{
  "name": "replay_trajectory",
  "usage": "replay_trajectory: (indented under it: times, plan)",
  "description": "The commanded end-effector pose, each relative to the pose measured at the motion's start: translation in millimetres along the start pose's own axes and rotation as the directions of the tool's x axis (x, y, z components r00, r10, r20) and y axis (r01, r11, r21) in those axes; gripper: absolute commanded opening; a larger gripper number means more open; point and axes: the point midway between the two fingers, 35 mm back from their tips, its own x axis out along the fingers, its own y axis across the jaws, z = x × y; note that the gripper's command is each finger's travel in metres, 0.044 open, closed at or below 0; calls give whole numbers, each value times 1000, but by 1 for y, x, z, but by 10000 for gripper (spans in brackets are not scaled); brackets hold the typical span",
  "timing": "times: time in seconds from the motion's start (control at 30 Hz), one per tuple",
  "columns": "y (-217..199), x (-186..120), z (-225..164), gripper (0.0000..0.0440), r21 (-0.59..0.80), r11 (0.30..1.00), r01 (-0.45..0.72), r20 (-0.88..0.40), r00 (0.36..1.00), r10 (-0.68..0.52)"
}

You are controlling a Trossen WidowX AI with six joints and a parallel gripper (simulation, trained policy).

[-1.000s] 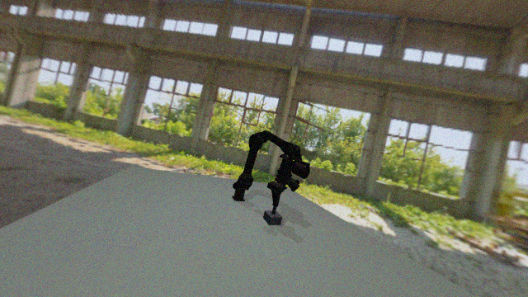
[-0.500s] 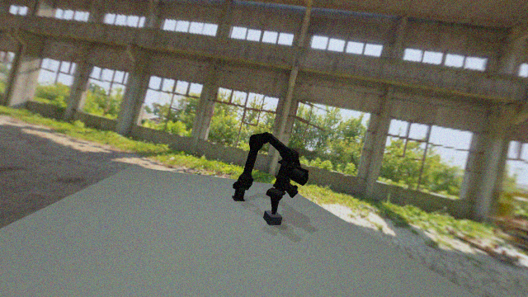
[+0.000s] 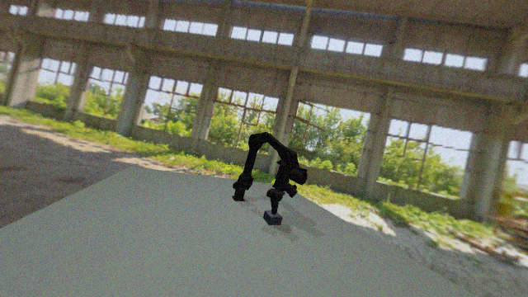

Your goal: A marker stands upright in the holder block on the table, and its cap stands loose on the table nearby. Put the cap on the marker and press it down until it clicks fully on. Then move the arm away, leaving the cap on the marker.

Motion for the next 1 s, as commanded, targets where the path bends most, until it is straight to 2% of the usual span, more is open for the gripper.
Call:
replay_trajectory:
  times: [0.0, 0.97]
  plan:
    - [-3, 18, -6, 64, -13, 1000, -2, -53, 999, 2]
    - [-6, 20, -7, 119, -30, 1000, 8, -55, 998, -10]
